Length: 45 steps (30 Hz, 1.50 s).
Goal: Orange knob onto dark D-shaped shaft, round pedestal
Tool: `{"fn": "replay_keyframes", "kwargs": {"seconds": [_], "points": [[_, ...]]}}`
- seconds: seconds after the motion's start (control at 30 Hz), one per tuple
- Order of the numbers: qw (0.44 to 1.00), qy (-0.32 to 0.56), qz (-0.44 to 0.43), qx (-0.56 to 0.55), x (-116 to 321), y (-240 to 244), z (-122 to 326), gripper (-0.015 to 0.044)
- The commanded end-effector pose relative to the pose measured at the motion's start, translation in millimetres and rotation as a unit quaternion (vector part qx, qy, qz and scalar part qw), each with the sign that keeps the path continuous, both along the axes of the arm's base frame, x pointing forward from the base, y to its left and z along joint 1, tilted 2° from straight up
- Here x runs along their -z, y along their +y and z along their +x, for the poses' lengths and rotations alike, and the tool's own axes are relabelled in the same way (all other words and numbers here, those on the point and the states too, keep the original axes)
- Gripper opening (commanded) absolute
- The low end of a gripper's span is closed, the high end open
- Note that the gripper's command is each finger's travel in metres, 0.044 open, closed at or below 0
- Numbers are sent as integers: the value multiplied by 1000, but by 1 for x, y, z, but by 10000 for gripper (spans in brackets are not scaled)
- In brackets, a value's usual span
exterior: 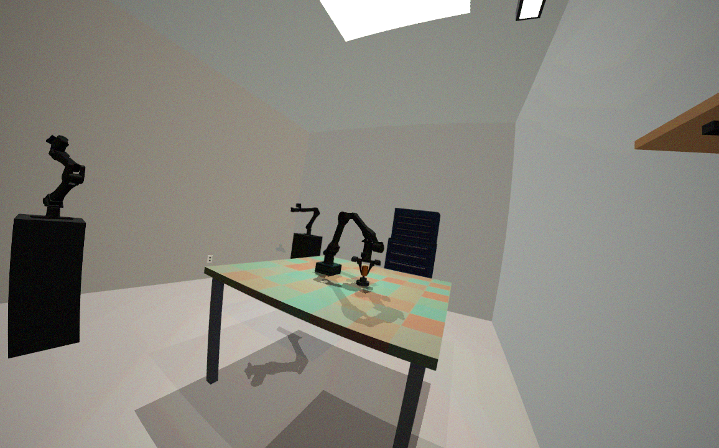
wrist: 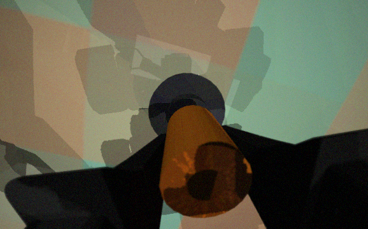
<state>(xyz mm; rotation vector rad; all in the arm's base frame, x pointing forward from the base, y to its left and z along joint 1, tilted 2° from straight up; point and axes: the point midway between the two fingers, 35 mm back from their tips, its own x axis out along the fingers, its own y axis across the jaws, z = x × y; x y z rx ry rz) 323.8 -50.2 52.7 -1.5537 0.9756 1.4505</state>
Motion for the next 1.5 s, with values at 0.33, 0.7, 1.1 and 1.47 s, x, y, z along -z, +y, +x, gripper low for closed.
{"fn": "replay_keyframes", "kwargs": {"seconds": [0.33, 0.7, 1.1, 1.47], "points": [[1000, 0, 1, -3, -1, 1, -3, 0], [995, 2, -5, -102, -4, 0, 0, 0], [994, 2, -5, -107, 0, 0, 2, 0], [994, 3, -5, -107, 1, 1, -1, 0]]}}
